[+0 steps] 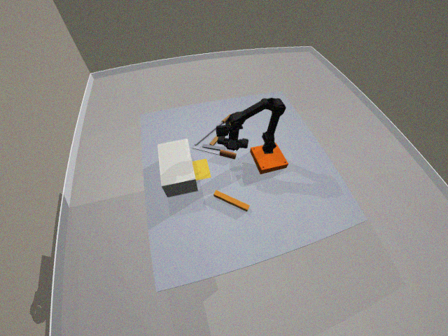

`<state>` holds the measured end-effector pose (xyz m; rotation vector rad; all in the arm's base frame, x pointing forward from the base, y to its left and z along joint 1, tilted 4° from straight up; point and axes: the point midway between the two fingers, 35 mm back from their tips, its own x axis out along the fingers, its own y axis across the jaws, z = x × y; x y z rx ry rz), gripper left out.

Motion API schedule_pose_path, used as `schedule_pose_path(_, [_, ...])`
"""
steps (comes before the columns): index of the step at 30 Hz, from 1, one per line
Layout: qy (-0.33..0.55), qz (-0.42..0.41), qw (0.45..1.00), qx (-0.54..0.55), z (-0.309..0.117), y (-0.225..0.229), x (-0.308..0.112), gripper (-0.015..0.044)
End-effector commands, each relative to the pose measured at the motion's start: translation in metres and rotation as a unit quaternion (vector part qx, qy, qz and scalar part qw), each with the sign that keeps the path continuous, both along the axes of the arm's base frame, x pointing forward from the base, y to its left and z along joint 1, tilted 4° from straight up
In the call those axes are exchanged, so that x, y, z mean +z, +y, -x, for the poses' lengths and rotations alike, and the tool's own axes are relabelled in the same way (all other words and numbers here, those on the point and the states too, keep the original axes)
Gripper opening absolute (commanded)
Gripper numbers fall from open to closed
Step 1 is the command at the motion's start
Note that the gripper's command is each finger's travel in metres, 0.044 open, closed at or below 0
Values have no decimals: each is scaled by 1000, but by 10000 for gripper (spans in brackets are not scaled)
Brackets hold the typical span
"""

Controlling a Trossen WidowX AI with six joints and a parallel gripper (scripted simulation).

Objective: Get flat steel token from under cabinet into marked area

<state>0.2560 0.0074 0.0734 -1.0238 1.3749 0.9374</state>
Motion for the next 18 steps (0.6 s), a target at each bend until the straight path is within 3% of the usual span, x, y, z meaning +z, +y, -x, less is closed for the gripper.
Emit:
schedule_pose_path(1, [-1,2,1000,-19,0,0,0,270])
schedule_pose_path(18, [-5,2,996,-85,0,0,0,270])
